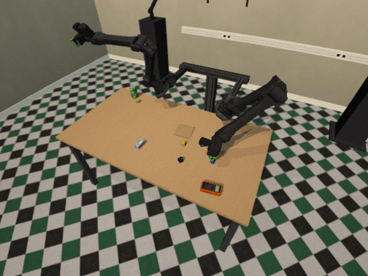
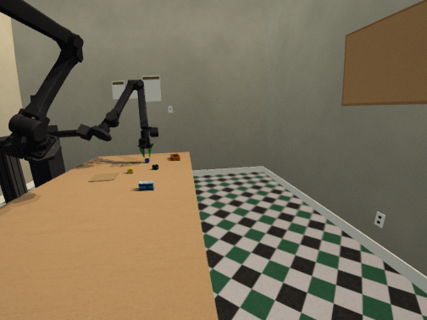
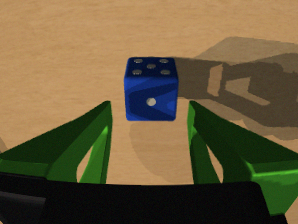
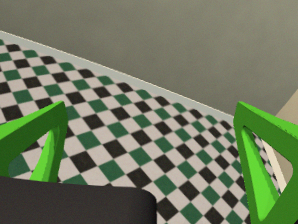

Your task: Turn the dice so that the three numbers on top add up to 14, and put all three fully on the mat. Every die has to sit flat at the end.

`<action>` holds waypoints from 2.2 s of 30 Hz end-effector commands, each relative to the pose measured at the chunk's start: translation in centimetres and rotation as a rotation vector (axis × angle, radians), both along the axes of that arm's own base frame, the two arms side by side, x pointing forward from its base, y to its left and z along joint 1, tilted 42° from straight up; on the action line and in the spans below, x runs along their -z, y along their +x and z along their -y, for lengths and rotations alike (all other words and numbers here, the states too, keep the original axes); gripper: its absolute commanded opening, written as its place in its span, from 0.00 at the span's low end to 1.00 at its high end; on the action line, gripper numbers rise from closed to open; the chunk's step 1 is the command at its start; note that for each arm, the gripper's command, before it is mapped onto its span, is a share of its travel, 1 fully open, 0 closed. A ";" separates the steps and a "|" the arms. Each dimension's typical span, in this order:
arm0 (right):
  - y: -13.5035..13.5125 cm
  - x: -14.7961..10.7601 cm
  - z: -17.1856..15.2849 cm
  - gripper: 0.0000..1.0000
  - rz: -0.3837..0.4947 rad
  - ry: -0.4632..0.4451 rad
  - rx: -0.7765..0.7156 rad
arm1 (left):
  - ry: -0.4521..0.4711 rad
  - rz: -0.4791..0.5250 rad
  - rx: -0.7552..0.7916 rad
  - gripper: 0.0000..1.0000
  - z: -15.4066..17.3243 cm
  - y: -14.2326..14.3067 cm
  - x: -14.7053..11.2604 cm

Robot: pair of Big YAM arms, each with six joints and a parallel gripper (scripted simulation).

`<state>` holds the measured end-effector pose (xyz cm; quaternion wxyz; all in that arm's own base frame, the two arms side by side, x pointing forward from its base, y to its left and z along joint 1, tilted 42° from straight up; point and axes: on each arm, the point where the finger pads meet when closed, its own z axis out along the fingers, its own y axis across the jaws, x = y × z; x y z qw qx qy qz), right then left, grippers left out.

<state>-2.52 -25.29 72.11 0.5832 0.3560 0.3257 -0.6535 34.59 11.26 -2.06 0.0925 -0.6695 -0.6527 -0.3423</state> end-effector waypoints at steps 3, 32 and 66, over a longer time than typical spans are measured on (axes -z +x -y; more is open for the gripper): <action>-0.1 -1.4 -2.0 1.00 0.005 -0.053 0.000 | 0.003 0.005 0.000 0.45 -0.5 0.4 -0.1; -0.1 -1.4 -2.0 1.00 0.005 -0.053 0.000 | 0.003 0.004 -0.001 0.45 -0.4 0.2 0.0; -0.1 -1.4 -2.0 1.00 0.005 -0.053 0.000 | 0.002 -0.003 -0.002 0.45 -0.5 -0.3 0.2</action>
